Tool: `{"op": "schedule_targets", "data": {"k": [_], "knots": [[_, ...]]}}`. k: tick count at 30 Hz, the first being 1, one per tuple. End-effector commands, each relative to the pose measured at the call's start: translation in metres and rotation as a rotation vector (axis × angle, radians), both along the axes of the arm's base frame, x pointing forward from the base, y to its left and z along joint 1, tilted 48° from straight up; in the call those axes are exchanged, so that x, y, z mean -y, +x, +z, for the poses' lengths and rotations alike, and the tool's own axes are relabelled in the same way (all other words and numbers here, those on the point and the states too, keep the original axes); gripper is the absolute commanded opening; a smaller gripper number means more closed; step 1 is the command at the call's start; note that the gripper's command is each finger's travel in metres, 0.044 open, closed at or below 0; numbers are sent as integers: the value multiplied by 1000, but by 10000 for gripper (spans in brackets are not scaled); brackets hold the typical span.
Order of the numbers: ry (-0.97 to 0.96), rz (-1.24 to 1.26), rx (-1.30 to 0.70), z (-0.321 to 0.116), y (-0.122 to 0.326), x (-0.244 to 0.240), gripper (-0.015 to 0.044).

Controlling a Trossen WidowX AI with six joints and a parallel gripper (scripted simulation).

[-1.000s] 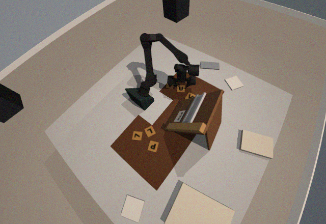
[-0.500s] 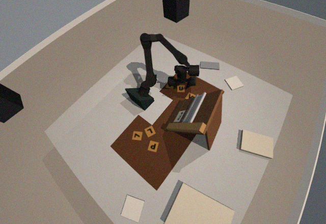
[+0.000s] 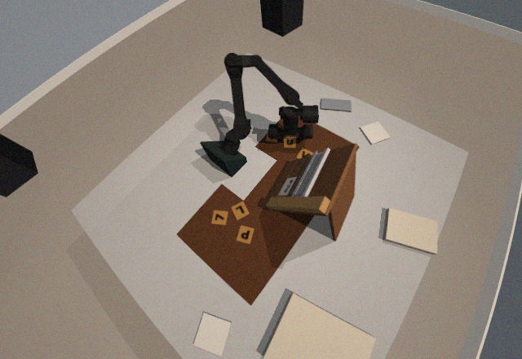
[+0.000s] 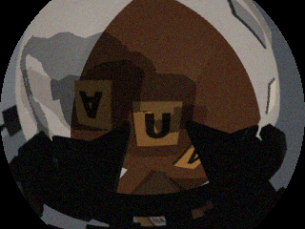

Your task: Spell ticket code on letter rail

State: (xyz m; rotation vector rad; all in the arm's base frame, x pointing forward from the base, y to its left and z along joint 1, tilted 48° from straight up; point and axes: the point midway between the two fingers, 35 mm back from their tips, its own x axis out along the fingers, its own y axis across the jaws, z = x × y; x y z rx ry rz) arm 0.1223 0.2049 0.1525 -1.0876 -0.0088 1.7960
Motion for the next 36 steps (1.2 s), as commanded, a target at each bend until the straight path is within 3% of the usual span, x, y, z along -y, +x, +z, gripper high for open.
{"op": "schedule_targets", "data": {"k": [1,28,36], "knots": [[-5,-3,-4,-2,0,0,340],[-5,-3,-4,-2,0,0,340],[-5,-3,-4,-2,0,0,287]]}}
